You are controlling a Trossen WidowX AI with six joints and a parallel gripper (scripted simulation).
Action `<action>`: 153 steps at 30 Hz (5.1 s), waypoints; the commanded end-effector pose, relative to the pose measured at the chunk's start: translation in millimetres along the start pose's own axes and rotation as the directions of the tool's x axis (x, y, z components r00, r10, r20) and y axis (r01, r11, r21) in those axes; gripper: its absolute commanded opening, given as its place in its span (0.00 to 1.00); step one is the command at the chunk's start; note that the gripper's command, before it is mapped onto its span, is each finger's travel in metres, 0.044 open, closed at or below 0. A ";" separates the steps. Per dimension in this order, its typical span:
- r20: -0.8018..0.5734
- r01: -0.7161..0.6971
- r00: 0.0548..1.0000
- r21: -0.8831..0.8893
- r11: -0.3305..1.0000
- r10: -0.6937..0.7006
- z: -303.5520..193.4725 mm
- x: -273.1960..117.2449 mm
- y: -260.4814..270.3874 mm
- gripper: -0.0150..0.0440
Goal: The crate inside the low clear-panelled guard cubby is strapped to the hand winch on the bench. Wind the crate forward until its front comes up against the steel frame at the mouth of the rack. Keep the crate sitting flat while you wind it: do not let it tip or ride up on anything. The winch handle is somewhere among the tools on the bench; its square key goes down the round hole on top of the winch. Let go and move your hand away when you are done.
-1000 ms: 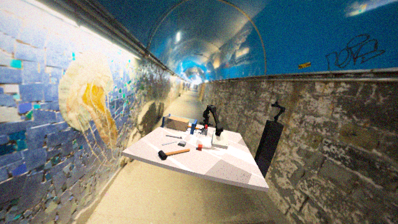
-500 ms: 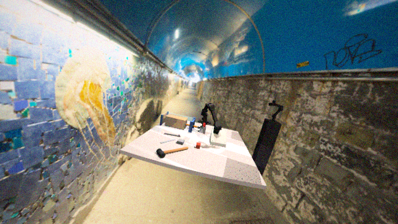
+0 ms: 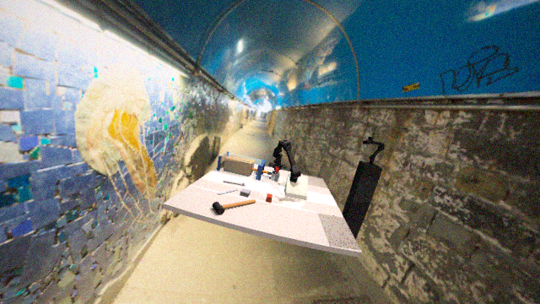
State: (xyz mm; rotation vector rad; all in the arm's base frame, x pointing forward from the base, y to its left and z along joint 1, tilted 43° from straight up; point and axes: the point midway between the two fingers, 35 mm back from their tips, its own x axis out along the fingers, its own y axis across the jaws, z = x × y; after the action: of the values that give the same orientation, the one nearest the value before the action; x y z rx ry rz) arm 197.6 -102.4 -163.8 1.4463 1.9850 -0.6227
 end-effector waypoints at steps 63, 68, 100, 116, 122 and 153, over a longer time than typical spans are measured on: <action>0.003 0.016 1.000 -0.076 0.997 -0.016 0.0 5.1 -3.8 0.25; 0.003 0.015 1.000 -0.072 0.997 -0.015 0.1 5.1 -3.7 0.25; -0.001 0.012 1.000 -0.009 1.000 -0.012 0.2 3.7 -0.3 0.25; -0.003 0.009 1.000 0.032 0.999 -0.009 0.2 3.6 1.7 0.25; -0.005 0.007 1.000 0.076 0.997 -0.007 0.4 3.4 3.7 0.25; 0.003 0.015 1.000 -0.069 0.998 -0.015 0.2 4.6 -3.2 0.25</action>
State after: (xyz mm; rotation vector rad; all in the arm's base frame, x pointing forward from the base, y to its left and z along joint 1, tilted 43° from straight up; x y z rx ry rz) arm 196.4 -102.6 -164.3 1.4243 1.9846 -0.5699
